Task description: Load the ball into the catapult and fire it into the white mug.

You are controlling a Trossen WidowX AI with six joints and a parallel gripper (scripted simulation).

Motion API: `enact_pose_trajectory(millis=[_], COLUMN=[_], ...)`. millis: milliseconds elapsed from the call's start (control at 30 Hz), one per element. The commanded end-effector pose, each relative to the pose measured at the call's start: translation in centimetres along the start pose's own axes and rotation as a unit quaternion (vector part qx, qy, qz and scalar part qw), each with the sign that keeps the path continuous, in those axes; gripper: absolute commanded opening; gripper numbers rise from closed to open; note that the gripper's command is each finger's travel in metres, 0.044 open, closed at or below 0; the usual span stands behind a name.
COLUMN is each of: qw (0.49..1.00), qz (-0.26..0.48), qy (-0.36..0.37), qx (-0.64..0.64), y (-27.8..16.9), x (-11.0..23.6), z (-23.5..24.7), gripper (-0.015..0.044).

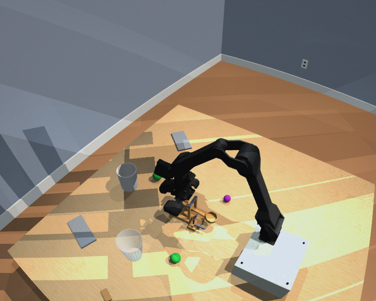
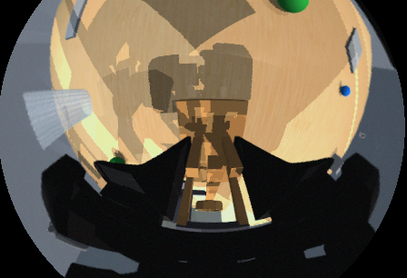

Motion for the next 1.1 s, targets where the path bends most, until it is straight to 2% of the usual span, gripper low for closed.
enact_pose_trajectory(millis=[0,167,633,733,833,900,1000,1067], qw=[1.0,1.0,1.0,1.0,1.0,1.0,1.0,1.0], qz=[0.0,0.0,0.0,0.0,0.0,0.0,0.0,-0.007], qy=[0.0,0.0,0.0,0.0,0.0,0.0,0.0,-0.001], qx=[0.0,0.0,0.0,0.0,0.0,0.0,0.0,-0.002], y=[0.0,0.0,0.0,0.3,0.3,0.1,0.1,0.4], x=[0.0,0.0,0.0,2.3,7.5,9.7,10.0,8.9], z=[0.0,0.0,0.0,-0.1,-0.1,0.0,0.0,0.0], gripper=[0.0,0.0,0.0368,0.044,0.044,0.044,0.044,0.044])
Point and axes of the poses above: the point midway between the two fingers, 35 mm back from their tips, its own x axis back along the fingers, its own z axis across the jaws, y = z × x, the point moved 2 cm from there along x, back along the fingers, and after that the axes turned 8 degrees about x, right-handed, at the moved point
